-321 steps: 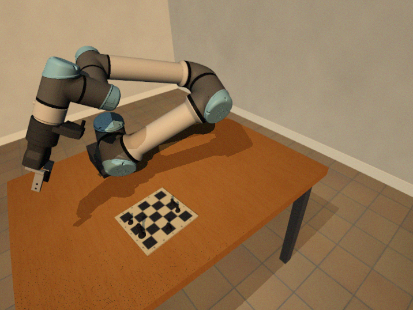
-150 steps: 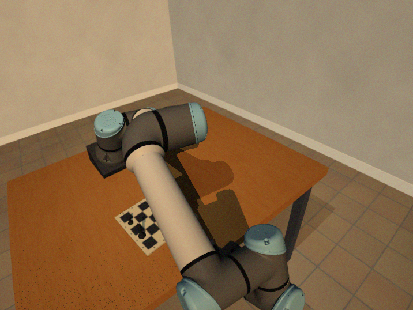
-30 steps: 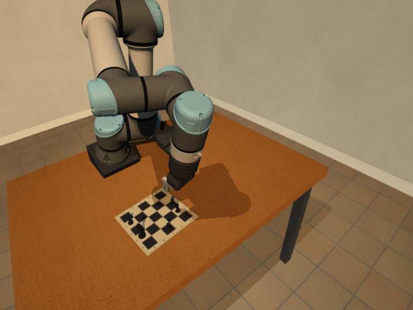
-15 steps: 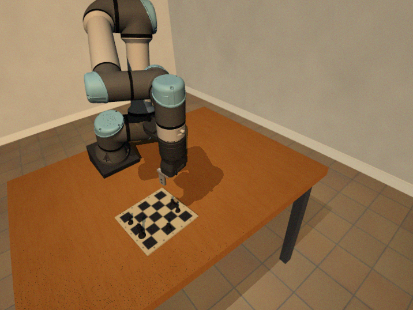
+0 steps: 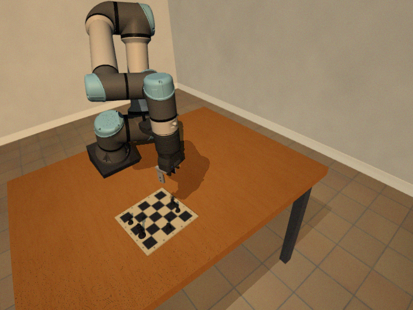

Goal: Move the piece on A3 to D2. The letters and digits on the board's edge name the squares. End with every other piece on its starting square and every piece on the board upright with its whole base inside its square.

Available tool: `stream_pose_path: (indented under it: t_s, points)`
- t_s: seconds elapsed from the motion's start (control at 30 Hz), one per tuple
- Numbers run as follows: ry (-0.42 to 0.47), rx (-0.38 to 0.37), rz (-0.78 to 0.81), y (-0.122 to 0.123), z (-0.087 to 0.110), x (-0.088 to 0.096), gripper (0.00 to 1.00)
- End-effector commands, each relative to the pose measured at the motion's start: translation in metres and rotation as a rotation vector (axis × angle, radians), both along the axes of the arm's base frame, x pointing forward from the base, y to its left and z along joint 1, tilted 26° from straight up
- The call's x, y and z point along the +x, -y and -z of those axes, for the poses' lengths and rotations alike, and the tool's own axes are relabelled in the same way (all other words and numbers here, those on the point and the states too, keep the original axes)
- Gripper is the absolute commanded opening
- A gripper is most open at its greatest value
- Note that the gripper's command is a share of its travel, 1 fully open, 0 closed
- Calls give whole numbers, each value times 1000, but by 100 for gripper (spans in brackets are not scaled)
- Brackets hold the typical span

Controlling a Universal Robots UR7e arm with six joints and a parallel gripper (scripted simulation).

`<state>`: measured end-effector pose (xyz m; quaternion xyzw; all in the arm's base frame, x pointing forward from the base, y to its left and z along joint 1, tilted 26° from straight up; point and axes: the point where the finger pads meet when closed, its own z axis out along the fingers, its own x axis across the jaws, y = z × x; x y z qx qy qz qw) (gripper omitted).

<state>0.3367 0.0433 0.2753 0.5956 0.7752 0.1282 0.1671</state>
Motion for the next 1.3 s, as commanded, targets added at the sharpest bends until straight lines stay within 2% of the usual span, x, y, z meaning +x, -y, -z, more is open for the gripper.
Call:
stream_pose_path:
  t_s: [0.0,1.27]
  points:
    - [26,-5,-7,-2,4,-3,100]
    - [37,4,16,-3,8,-5,100]
